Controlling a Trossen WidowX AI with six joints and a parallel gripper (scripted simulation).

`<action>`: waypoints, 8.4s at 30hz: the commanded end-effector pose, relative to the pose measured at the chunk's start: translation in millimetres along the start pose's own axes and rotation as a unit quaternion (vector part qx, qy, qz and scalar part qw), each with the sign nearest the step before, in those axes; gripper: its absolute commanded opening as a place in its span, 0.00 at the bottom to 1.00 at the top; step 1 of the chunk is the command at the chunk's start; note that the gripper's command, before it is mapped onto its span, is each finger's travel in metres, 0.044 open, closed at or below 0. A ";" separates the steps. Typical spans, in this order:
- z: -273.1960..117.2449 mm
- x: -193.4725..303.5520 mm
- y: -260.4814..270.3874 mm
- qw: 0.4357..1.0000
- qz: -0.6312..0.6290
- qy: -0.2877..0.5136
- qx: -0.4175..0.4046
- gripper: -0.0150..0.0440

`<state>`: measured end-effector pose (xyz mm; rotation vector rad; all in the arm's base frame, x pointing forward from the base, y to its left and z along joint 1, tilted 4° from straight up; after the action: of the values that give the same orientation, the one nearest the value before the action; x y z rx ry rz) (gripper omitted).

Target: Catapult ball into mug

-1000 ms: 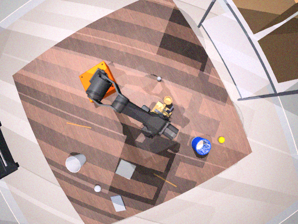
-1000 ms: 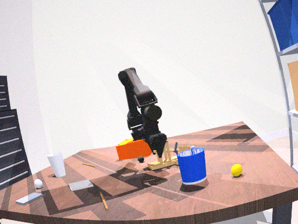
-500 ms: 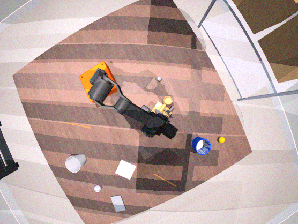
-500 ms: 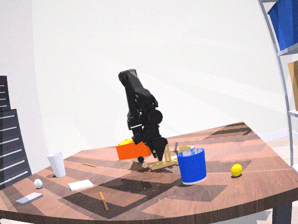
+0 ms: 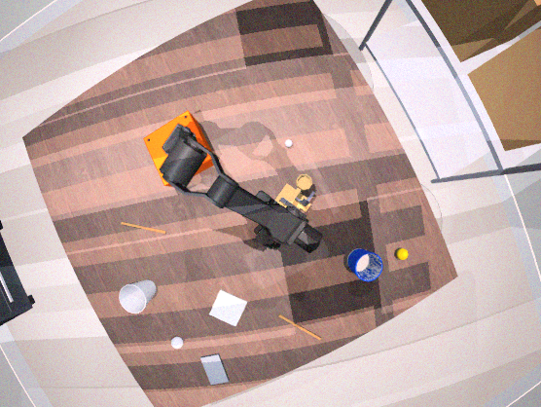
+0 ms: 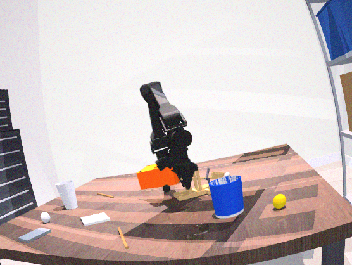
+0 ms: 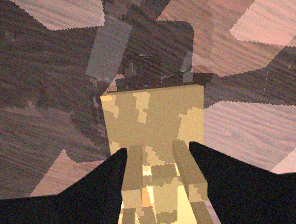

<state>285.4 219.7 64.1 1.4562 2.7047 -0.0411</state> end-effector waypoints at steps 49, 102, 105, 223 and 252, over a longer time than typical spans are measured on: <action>-29.6 9.7 22.5 0.920 -0.392 -0.001 -0.006 0.25; -84.3 9.3 21.1 0.920 -0.392 -0.001 -0.002 1.00; -94.8 9.8 19.1 0.919 -0.394 -0.001 -0.006 1.00; -21.8 31.0 30.4 0.692 -0.722 -0.003 -0.006 0.25; 0.1 31.7 29.4 0.693 -0.721 -0.001 -0.002 0.65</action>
<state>292.5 262.1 61.4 -0.9519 2.9598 -0.1040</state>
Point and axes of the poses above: the point midway between the two fingers, 35 mm back from their tips, its own z axis out along the fingers, its own y axis across the jaws, x = y × z, the point moved 8 cm from there along -z, back along the fingers, and after that the axes turned 5 degrees about z, right-handed, at the moved point
